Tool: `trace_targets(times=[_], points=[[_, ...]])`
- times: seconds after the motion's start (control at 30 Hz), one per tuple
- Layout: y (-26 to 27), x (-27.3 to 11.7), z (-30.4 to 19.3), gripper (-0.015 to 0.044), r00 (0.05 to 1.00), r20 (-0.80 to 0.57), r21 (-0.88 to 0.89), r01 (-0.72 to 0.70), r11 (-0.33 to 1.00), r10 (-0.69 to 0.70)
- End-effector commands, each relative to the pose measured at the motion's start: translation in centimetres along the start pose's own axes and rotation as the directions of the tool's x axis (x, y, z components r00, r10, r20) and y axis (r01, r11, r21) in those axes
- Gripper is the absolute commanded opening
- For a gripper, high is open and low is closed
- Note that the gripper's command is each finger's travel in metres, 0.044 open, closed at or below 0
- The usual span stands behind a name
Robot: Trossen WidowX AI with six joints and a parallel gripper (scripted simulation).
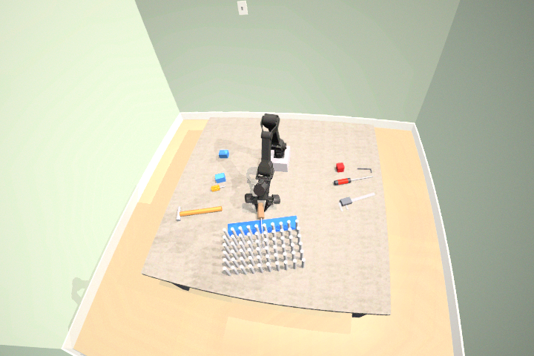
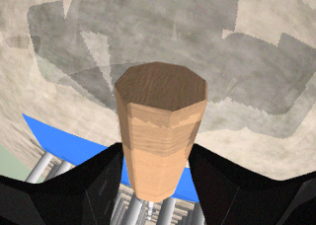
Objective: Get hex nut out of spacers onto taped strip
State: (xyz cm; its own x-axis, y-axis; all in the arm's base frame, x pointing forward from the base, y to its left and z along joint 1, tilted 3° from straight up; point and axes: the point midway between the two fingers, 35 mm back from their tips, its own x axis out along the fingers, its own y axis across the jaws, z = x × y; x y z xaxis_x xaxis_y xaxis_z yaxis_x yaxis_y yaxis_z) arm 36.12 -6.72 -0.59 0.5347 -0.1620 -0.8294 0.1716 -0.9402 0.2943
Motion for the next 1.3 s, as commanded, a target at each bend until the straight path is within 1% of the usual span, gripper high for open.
trace_targets(times=[0.0,1.27], points=[[-0.1,-0.1,0.4,0.0,1.0,0.001,-0.005,0.004,1.0,-0.004],[-0.1,-1.1,2.6,0.0,1.0,0.003,-0.005,0.005,1.0,-0.005]])
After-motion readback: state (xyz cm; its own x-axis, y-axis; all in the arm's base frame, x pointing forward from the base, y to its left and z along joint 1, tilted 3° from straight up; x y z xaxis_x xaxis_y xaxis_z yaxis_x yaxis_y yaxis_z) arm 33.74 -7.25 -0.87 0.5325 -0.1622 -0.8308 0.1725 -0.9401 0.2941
